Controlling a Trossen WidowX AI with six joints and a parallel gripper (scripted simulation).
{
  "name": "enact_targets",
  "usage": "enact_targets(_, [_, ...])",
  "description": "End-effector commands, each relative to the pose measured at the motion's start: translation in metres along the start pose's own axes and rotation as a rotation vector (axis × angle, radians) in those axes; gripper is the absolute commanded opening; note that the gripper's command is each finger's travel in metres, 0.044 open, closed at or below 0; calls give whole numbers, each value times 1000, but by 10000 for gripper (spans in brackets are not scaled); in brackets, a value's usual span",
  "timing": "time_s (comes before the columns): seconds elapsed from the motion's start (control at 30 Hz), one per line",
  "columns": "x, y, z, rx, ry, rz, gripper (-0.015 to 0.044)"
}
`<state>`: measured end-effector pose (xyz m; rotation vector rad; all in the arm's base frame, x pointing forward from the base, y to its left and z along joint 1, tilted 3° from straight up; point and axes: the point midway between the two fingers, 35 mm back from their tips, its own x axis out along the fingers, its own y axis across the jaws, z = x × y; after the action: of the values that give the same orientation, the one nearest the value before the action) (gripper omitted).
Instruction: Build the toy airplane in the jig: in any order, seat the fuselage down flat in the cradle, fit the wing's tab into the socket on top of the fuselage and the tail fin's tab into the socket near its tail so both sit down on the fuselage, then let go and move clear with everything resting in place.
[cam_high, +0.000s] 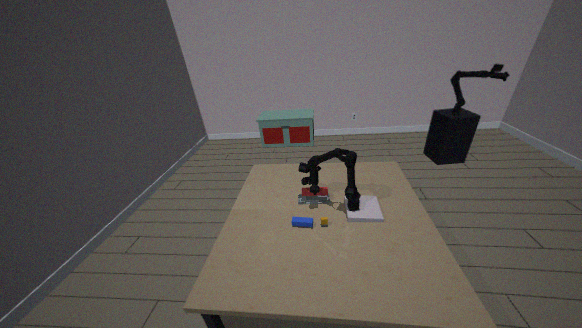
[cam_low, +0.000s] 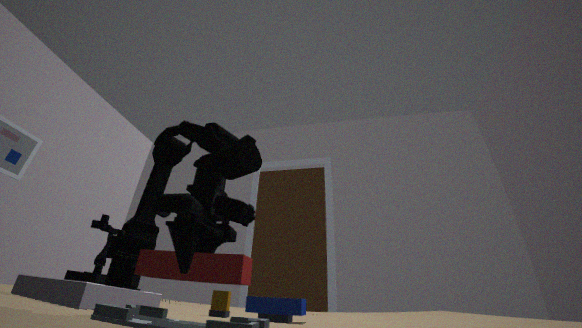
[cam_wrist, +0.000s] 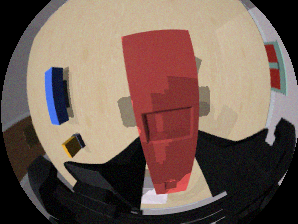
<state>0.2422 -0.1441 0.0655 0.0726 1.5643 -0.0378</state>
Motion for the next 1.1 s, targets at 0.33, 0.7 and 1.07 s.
enact_targets(0.33, [5, -5, -4, -11, 8, 2, 195])
enact_targets(0.7, [5, -5, -4, -11, 8, 2, 195])
enact_targets(1.07, [21, -5, -3, -11, 8, 2, 195])
